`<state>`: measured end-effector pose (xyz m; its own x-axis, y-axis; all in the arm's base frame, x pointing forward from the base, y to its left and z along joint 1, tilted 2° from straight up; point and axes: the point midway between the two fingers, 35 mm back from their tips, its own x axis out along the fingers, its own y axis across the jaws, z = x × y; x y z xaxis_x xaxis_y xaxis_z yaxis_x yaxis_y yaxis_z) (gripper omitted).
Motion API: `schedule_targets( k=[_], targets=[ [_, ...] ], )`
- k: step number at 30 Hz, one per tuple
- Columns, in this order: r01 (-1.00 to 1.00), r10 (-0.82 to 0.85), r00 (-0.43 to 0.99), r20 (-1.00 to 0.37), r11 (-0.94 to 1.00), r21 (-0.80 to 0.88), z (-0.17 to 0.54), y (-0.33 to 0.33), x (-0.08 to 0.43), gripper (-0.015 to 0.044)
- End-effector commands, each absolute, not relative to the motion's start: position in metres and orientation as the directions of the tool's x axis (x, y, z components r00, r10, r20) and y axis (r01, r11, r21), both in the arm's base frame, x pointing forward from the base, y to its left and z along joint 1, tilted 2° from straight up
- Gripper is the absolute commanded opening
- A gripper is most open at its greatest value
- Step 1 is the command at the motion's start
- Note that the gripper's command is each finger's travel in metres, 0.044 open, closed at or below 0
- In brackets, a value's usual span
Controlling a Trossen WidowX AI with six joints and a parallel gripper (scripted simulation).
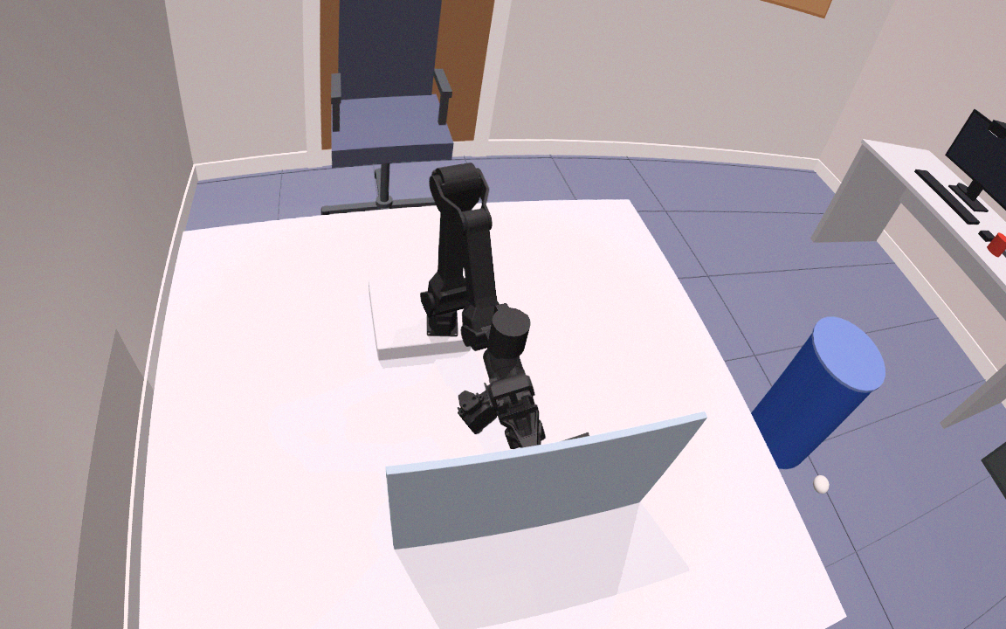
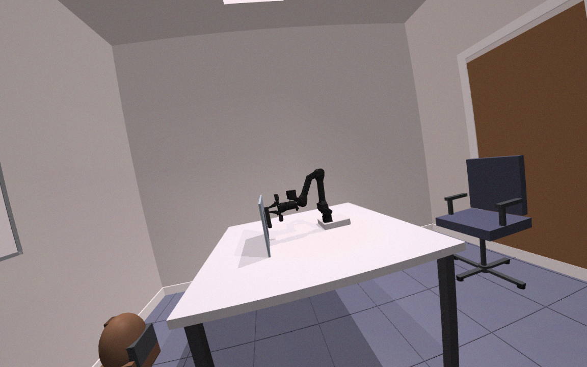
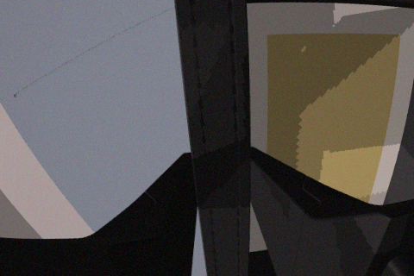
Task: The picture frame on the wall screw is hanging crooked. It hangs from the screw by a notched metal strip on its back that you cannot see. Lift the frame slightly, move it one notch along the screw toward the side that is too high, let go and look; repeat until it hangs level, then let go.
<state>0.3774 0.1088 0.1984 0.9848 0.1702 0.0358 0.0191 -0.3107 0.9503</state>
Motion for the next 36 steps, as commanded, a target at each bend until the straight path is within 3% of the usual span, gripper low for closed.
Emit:
schedule_targets(
  k=[1,36],
  targets=[
    [0.006,0.168,0.985,0.050,-0.315,0.949,0.2032,0.1091,0.3774,0.0000],
    [0.006,0.168,0.985,0.050,-0.316,0.949,0.1987,0.1099,0.3776,0.0000]
  ],
)
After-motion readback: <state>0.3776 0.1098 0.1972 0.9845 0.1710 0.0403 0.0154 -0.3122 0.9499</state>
